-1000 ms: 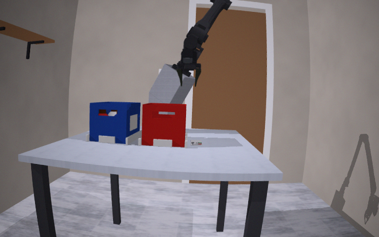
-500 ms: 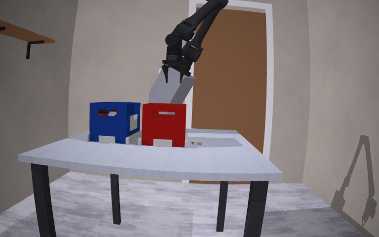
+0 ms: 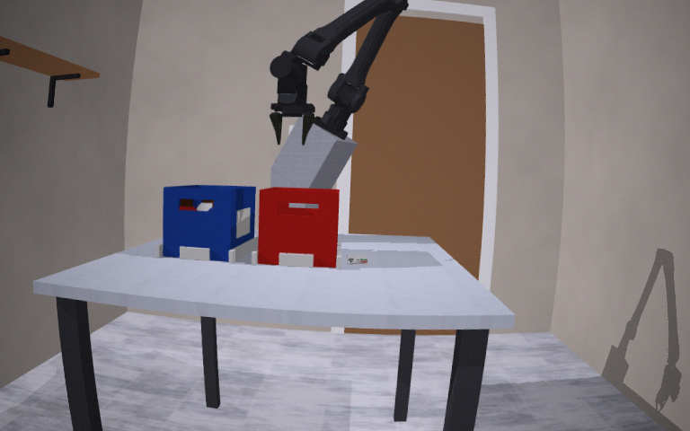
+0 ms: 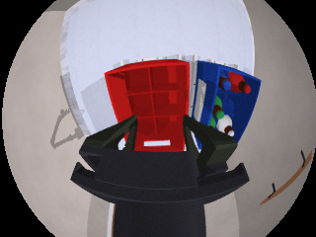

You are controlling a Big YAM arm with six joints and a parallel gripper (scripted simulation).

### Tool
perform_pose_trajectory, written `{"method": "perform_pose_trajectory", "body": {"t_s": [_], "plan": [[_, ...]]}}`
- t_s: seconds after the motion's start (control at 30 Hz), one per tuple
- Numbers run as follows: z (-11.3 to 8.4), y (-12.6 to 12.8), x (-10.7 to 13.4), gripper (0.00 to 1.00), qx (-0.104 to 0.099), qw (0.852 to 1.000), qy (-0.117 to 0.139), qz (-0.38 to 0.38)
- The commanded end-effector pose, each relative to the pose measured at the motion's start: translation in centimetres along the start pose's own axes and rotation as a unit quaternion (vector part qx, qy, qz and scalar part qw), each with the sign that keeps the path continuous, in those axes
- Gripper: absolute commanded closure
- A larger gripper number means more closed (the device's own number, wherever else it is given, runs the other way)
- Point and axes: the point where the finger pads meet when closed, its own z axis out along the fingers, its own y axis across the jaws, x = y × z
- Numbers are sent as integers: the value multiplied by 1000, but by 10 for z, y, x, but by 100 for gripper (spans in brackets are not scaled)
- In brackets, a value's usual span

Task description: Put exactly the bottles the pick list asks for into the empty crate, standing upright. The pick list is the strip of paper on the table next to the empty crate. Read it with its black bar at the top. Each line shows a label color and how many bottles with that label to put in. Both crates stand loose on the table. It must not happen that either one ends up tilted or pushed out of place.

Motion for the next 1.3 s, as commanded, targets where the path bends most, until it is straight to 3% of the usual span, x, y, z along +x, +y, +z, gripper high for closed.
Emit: {"method": "perform_pose_trajectory", "body": {"t_s": [0.0,0.13,0.63,0.7,1.2,1.27], "plan": [[-7,-29,-10,39,1,1000,-2,-10],[-9,-39,-10,39,1,1000,-2,-10],[-26,-115,-8,39,4,1000,-2,-10],[-26,-115,-8,39,4,1000,-2,-10],[-43,-191,-5,39,6,1000,-2,-10],[-43,-191,-5,39,6,1000,-2,-10]]}}
